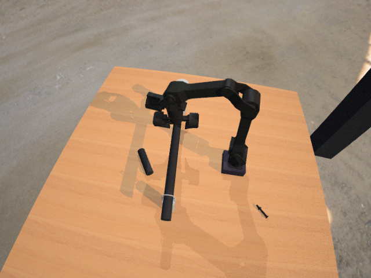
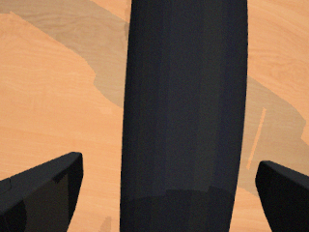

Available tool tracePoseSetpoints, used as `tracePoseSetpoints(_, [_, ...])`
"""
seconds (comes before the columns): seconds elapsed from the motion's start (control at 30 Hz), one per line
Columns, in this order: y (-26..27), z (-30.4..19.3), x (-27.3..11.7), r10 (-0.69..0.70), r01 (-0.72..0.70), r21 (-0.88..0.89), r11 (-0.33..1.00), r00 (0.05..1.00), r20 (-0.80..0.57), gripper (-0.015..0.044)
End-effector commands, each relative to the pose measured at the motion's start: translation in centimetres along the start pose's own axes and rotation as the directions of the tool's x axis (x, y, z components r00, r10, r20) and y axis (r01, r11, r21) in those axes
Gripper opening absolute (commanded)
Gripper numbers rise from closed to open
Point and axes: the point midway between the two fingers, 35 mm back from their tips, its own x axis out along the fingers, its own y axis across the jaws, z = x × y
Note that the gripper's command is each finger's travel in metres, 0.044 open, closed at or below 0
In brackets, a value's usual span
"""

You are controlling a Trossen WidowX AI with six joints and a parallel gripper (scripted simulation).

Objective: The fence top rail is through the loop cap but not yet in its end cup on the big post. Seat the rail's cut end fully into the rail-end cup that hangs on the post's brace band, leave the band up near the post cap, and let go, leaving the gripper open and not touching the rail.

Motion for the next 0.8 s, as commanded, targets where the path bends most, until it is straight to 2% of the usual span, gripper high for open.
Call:
tracePoseSetpoints(0.0, [0.1, -0.9, -1.7, 0.01, -0.01, 0.002, 1.0, 1.0, 0.001, 0.044])
tracePoseSetpoints(0.17, [-0.1, -2.3, -3.9, 0.009, -0.009, 0.001, 1.0, 1.0, 0.0, 0.044])
tracePoseSetpoints(0.33, [0.0, -2.1, -4.0, 0.009, -0.009, -0.007, 1.0, 1.0, 0.0, 0.044])
tracePoseSetpoints(0.53, [-0.5, -2.2, -8.1, 0.009, -0.009, -0.007, 1.0, 1.0, -0.001, 0.044])
tracePoseSetpoints(0.77, [-0.5, -2.2, -8.3, 0.009, -0.009, -0.007, 1.0, 1.0, -0.001, 0.044])
